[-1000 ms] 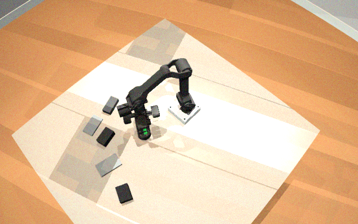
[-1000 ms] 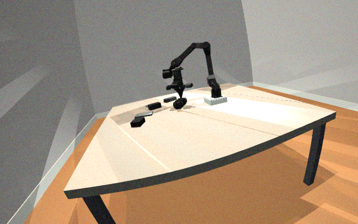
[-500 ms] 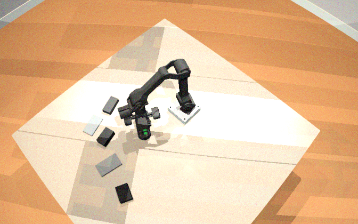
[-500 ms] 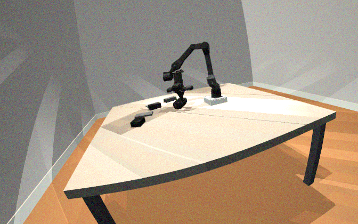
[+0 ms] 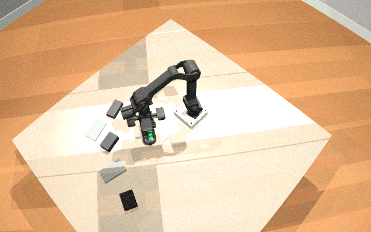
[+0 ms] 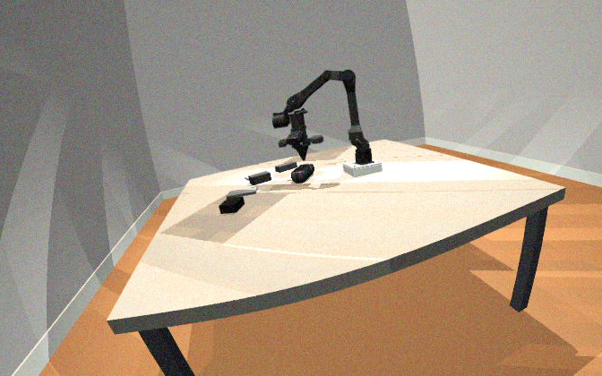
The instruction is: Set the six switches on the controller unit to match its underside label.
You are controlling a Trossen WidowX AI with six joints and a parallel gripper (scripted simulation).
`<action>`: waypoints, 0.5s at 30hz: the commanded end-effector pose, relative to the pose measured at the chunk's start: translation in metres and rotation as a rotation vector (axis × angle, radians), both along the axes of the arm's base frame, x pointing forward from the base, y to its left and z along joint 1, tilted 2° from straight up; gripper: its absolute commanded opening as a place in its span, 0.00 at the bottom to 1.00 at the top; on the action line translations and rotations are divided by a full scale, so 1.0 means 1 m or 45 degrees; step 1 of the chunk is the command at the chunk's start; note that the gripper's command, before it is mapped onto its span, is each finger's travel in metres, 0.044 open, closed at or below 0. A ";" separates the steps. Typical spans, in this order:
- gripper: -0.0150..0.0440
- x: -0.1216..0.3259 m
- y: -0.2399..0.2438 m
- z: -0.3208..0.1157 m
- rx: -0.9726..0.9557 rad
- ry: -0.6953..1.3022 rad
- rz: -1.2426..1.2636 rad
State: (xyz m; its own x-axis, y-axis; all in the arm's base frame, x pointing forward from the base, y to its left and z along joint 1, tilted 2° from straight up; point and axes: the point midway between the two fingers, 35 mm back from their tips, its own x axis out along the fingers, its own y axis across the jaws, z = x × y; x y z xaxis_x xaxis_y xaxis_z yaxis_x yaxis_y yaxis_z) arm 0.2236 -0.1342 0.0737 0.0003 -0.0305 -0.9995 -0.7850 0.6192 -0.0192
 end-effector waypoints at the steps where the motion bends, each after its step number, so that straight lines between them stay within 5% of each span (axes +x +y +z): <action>1: 0.25 -0.001 0.001 0.008 0.005 0.004 0.002; 15: 0.25 0.036 0.049 0.004 0.010 0.000 0.002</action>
State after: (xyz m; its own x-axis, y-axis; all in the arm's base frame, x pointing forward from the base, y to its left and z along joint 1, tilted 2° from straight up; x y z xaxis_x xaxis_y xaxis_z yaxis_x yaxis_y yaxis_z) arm 0.2574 -0.0873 0.0787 -0.0027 -0.0236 -0.9997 -0.7913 0.6113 -0.0123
